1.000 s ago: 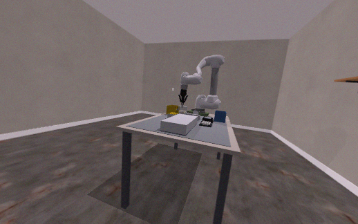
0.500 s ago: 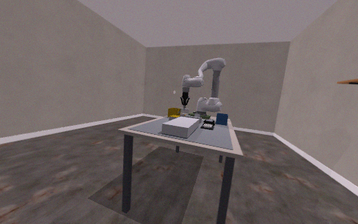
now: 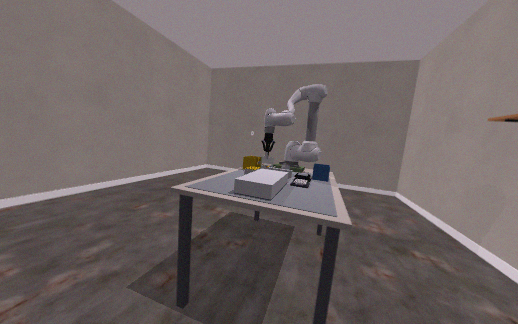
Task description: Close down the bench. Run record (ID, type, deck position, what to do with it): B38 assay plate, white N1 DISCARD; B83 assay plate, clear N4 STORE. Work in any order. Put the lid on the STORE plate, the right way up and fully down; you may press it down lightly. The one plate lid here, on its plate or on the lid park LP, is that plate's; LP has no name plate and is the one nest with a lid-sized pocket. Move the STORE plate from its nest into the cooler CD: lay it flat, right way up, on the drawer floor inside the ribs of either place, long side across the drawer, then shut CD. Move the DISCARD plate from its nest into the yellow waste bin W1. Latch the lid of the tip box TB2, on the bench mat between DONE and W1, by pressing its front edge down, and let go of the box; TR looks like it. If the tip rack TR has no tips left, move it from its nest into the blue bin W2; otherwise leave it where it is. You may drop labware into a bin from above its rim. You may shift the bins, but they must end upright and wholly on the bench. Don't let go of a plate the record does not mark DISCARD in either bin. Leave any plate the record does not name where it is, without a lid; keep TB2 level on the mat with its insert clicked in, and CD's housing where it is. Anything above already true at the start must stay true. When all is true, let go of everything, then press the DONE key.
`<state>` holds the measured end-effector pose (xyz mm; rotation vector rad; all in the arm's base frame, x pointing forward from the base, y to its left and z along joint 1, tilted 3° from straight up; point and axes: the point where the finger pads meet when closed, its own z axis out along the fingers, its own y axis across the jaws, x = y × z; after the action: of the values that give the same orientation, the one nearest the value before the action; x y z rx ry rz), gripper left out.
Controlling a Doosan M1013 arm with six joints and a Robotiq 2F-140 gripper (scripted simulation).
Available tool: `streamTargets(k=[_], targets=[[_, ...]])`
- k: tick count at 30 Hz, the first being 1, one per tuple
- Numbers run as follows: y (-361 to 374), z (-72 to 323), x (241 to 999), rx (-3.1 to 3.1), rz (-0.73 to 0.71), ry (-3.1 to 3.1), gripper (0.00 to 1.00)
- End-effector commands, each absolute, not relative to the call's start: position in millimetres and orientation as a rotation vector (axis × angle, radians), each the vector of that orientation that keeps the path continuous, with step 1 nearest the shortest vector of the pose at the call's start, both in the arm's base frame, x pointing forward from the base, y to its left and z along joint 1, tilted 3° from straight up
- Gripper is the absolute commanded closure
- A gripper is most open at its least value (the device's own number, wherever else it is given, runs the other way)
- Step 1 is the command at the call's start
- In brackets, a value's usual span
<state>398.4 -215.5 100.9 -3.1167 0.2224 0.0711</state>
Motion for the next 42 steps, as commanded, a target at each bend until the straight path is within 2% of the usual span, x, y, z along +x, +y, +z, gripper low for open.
streamTargets(k=[1,42], targets=[[-214.8,101.8,393.6,-3.117,0.071,0.222,1.00],[-208.9,109.6,352.2,-3.117,0.071,0.222,1.00]])
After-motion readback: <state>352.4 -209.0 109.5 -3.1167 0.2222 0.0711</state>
